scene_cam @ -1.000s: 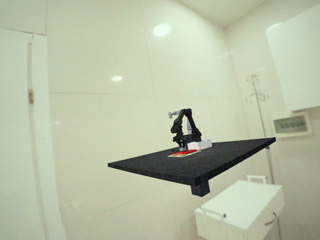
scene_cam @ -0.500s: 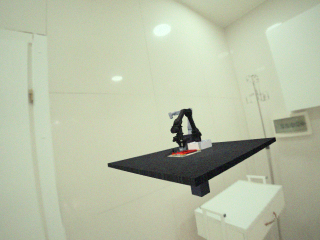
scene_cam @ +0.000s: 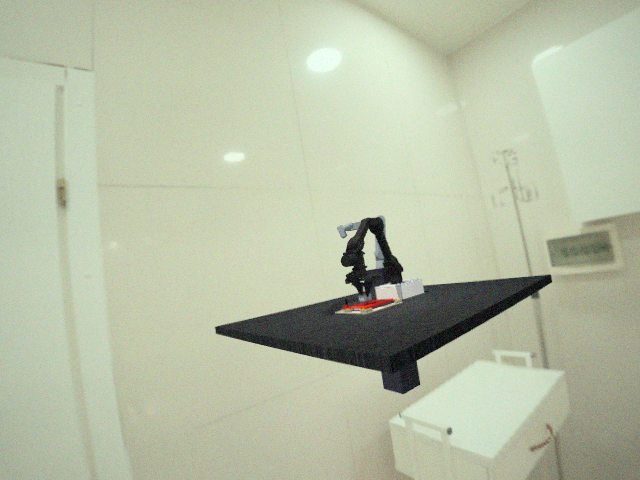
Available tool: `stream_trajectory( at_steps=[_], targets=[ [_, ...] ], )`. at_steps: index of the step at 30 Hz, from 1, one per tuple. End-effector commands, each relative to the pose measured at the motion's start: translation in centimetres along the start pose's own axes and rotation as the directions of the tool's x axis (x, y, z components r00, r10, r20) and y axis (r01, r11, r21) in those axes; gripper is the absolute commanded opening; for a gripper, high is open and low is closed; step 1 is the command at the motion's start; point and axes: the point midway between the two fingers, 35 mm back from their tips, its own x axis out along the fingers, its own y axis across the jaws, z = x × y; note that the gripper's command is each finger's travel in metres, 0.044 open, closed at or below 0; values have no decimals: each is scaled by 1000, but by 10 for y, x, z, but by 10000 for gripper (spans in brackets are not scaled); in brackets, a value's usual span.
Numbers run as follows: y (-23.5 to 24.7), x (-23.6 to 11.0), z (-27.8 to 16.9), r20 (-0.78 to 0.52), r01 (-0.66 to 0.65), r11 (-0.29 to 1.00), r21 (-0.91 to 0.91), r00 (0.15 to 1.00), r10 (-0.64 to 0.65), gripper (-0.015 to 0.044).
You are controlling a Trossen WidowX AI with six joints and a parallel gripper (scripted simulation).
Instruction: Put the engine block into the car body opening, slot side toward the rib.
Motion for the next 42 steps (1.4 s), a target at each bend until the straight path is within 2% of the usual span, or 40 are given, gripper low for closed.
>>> stream_trajectory(
  at_steps=[1,10,19,29,42],
  targets=[
    [0,-3,4,8,2,1000,31,1000,-2,158],
    [0,-3,4,8,2,1000,31,1000,-2,158],
    [0,-1,4,8,3,999,-49,1000,-2,158],
    [0,0,4,8,2,1000,8,1000,-2,158],
    [0,1,4,8,2,1000,-5,1000,-2,158]
  ],
)
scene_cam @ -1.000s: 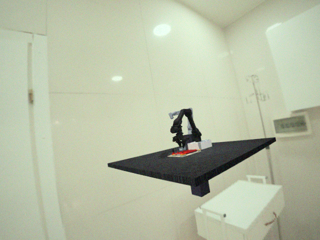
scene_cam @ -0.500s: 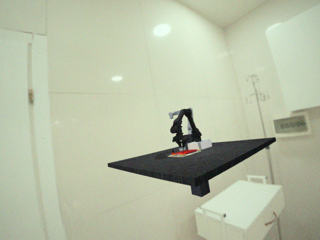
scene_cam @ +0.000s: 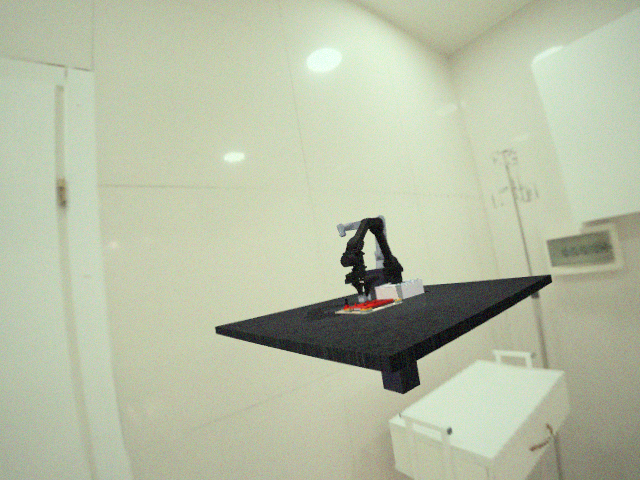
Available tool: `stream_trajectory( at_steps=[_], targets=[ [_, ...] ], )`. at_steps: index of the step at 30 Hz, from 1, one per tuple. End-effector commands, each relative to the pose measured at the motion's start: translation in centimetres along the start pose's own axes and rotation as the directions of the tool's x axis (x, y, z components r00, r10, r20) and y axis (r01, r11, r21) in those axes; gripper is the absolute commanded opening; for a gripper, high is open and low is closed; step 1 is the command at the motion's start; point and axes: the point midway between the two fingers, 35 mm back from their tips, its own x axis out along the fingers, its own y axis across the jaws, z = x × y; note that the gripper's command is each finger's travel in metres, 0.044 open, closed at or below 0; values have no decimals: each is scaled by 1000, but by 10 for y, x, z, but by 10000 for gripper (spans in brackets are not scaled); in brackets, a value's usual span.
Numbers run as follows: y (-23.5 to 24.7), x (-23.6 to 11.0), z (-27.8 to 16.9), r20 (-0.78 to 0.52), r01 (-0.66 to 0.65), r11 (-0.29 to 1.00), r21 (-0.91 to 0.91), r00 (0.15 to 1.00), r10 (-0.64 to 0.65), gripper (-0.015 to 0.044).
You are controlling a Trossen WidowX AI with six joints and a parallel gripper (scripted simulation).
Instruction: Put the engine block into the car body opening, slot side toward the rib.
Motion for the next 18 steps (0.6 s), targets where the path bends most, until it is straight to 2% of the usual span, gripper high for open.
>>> stream_trajectory(
  at_steps=[1,18],
  targets=[
    [-1,0,0,1,4,1000,-10,1000,-4,158],
    [0,1,0,1,4,1000,-6,1000,-4,158]
  ],
)
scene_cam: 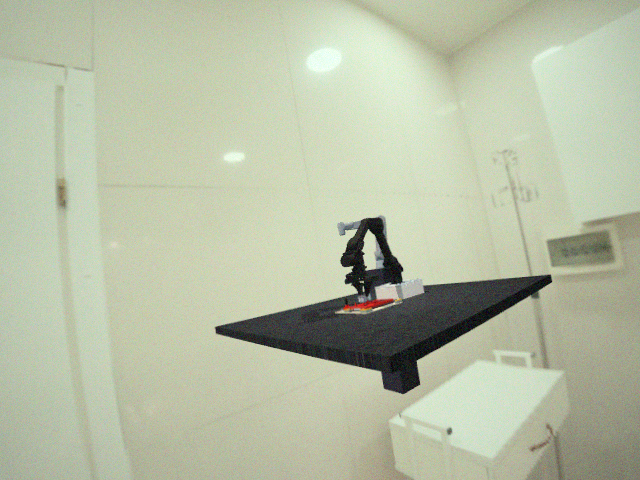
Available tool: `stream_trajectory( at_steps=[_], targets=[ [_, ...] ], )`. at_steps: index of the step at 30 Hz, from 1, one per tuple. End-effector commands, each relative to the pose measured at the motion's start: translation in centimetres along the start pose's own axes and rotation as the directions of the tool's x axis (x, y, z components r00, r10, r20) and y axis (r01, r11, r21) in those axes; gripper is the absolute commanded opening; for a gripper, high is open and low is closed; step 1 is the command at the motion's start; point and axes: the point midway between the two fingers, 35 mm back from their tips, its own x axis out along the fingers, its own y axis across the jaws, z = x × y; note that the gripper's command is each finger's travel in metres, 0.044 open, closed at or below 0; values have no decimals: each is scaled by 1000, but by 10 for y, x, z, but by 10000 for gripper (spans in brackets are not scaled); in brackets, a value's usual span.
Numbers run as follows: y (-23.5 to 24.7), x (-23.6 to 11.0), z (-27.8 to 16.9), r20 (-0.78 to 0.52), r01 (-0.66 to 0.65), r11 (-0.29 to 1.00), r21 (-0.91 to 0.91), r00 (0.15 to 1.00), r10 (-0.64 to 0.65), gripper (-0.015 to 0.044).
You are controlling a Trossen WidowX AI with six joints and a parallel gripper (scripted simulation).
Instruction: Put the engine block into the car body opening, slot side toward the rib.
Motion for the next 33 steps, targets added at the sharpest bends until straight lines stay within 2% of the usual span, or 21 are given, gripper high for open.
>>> stream_trajectory(
  at_steps=[1,33],
  targets=[
    [0,0,0,1,4,1000,4,1000,-4,158],
    [-1,1,0,1,4,1000,-2,1000,-4,158]
  ],
)
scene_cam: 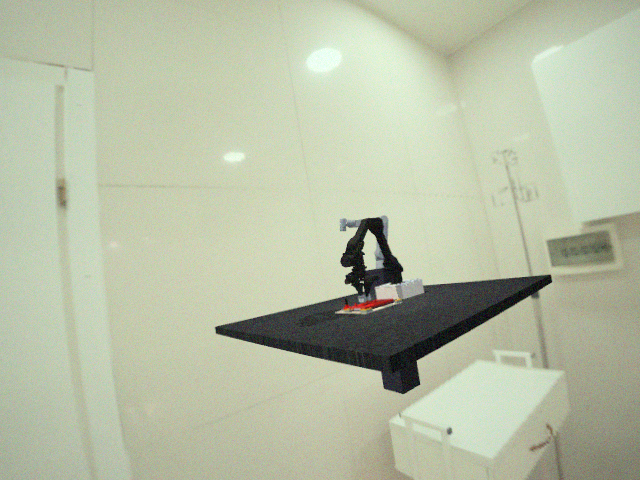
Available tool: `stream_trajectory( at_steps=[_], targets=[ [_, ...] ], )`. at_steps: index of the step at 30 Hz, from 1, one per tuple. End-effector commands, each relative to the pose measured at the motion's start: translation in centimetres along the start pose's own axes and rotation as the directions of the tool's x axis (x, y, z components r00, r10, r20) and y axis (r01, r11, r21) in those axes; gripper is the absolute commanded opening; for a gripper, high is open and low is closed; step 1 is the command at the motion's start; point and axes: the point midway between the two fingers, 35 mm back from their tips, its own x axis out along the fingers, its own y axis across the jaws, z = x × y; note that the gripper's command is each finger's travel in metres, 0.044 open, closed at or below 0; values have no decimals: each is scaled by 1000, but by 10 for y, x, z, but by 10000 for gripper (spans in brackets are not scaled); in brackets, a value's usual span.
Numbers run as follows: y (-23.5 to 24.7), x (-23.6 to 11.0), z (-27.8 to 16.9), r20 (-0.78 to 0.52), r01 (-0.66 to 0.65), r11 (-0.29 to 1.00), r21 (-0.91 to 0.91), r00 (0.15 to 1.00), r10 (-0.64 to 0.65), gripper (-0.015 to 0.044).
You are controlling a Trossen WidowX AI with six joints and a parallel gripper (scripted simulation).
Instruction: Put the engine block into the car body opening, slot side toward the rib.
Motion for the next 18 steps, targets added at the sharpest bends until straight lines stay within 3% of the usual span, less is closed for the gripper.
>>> stream_trajectory(
  at_steps=[1,18],
  targets=[
    [-1,0,0,1,4,1000,-4,1000,-4,158],
    [-1,1,0,1,4,1000,10,1000,-4,158]
  ],
)
